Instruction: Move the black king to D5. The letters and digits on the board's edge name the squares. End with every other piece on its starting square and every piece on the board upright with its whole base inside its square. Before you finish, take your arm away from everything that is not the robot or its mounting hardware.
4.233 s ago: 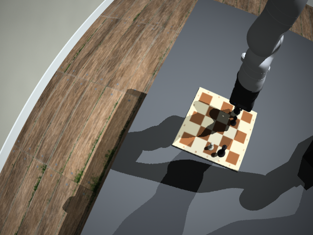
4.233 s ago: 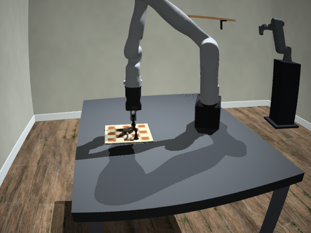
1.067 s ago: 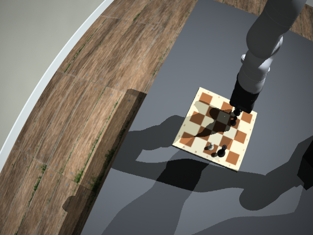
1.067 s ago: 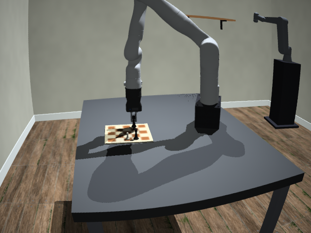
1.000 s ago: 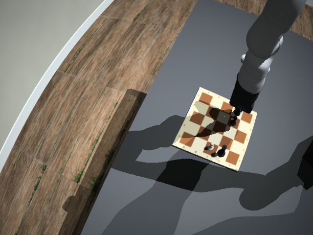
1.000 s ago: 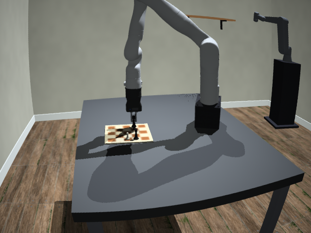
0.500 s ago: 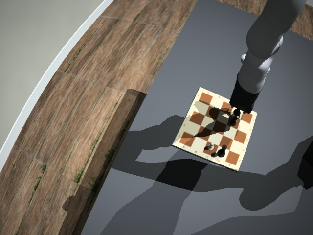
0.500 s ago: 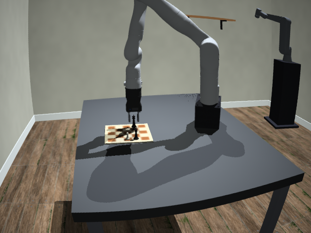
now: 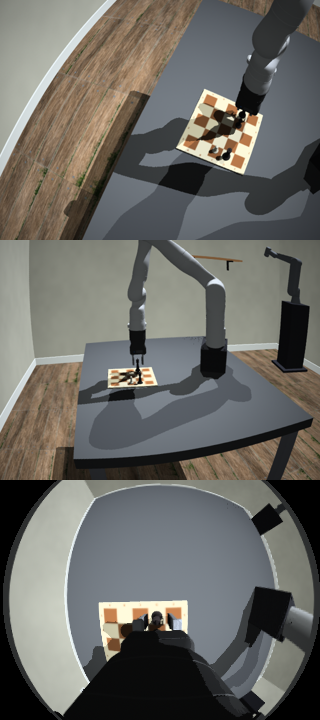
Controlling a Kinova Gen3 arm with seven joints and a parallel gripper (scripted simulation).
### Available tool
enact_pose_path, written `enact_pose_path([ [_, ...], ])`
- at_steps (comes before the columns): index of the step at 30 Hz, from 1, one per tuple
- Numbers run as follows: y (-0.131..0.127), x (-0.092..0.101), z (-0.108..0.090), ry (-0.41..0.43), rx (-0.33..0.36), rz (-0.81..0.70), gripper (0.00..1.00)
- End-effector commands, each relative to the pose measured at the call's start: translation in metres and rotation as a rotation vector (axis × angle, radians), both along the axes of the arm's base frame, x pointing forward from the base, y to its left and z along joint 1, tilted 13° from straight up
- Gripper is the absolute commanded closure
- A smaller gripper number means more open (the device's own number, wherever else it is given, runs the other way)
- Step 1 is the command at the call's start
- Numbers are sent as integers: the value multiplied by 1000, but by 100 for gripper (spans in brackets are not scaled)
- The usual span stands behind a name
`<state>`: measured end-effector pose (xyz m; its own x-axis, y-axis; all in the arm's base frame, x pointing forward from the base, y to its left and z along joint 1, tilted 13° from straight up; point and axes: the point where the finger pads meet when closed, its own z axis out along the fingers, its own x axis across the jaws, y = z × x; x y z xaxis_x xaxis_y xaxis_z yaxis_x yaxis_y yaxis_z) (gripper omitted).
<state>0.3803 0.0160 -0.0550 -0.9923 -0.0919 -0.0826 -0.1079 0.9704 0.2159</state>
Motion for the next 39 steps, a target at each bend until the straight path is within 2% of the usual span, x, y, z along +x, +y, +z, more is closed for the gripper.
enact_pose_path([
  [1,-2,2,5,-6,-1,-1,21],
  [15,-17,-3,71,-6,-1,-1,21],
  [26,-20,-3,85,-6,-1,-1,21],
  [27,-20,-3,85,-6,-1,-1,0],
  [39,-20,-3,85,-6,-1,-1,0],
])
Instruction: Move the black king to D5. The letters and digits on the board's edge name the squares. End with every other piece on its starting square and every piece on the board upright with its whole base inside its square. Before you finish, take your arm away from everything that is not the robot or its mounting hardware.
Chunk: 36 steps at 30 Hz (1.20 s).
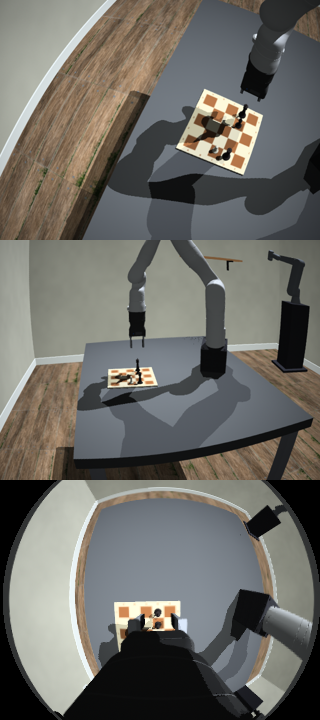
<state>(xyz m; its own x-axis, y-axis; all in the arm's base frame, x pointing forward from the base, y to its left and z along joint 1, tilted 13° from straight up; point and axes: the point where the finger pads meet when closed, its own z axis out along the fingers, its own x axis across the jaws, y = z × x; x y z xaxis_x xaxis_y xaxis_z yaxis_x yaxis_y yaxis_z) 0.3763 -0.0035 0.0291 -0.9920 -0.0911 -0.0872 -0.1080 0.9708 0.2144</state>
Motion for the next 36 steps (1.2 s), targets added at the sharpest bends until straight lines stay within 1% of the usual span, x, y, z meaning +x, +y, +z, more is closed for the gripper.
enact_pose_path([
  [1,0,0,1,-2,0,0,0],
  [12,0,0,1,-2,0,0,0],
  [15,-1,0,4,-2,0,0,0],
  [20,-4,-1,15,-2,0,0,0],
  [27,-9,-2,39,-2,0,0,0],
  [29,-9,-2,39,-2,0,0,0],
  [36,-13,-3,55,-2,0,0,0],
])
